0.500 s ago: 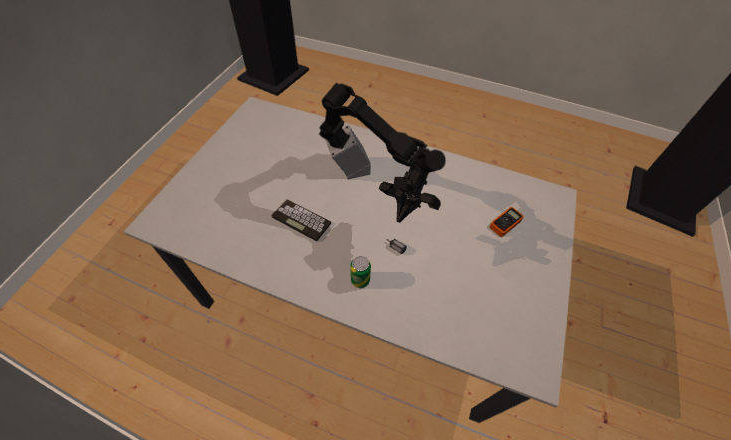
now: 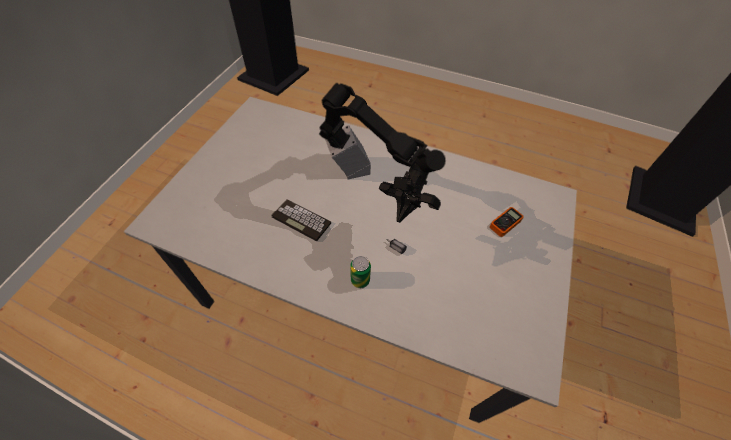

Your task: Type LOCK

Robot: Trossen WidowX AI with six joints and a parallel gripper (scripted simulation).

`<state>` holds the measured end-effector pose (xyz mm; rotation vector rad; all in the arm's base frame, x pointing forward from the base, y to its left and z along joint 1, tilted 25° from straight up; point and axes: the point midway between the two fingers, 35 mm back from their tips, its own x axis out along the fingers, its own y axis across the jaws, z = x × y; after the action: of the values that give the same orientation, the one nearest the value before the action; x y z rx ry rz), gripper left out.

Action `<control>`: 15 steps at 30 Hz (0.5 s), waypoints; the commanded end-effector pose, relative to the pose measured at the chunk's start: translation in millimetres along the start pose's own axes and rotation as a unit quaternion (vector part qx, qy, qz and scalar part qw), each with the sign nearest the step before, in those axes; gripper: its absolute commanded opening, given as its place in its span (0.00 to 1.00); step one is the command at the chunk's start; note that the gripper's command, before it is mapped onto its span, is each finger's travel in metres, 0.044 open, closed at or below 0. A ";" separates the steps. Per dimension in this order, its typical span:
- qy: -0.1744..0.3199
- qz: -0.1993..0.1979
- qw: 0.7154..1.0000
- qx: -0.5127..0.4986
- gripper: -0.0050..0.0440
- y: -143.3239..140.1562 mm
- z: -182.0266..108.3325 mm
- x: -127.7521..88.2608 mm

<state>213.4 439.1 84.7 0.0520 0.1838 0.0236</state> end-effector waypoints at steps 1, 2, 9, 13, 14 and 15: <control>-0.003 0.003 1.000 0.015 0.10 3.3 11.8 -2.2; -0.003 0.003 1.000 0.015 0.10 3.3 11.8 -2.2; 0.068 -0.035 0.995 -0.056 0.10 -55.1 10.2 59.7; 0.152 -0.069 0.980 -0.110 0.09 -123.2 1.2 103.4; 0.177 -0.078 0.974 -0.121 0.09 -143.4 -2.1 111.9; 0.202 -0.085 0.967 -0.131 0.09 -163.8 -5.7 118.9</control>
<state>310.6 319.3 44.8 -0.2026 0.4981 -0.1098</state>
